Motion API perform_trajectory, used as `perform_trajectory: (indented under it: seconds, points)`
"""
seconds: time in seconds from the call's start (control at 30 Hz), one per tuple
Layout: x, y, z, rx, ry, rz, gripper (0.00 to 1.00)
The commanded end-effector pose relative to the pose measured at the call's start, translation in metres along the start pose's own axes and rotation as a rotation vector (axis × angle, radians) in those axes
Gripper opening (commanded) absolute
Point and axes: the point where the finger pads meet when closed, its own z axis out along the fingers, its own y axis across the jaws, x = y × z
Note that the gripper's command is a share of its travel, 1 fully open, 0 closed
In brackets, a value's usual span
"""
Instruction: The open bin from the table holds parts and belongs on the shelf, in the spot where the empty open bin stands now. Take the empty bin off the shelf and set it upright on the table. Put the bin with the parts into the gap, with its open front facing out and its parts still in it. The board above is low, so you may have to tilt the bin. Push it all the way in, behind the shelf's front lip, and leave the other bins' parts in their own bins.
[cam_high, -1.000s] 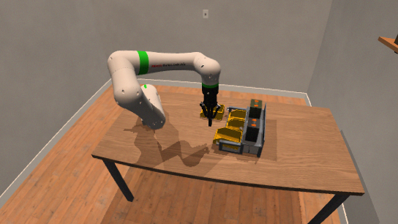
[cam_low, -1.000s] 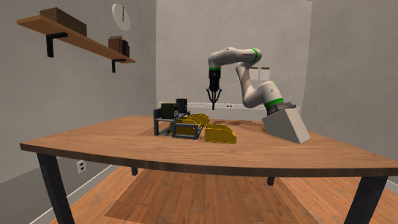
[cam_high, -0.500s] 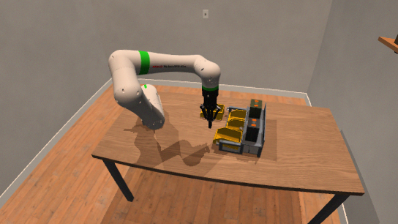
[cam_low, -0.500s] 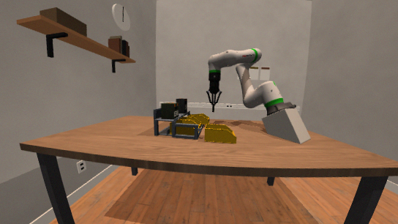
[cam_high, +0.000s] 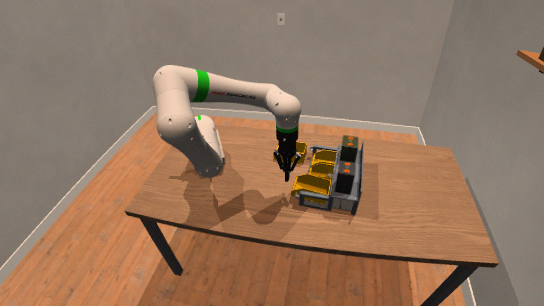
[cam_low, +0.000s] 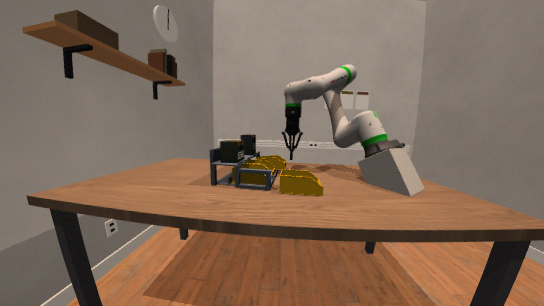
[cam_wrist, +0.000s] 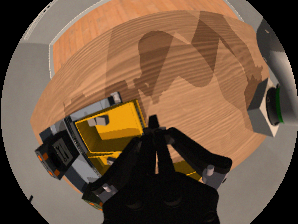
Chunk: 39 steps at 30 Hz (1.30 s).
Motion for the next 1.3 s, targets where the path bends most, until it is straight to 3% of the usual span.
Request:
perform_trajectory:
  seconds: [0.0,0.37,1.27]
  points:
    - [0.000,-0.001,0.011,0.002,0.000,0.000,0.10]
    - [0.000,-0.001,0.042,0.002,0.000,0.000,0.10]
    - [0.000,-0.001,0.053,0.002,0.000,0.000,0.10]
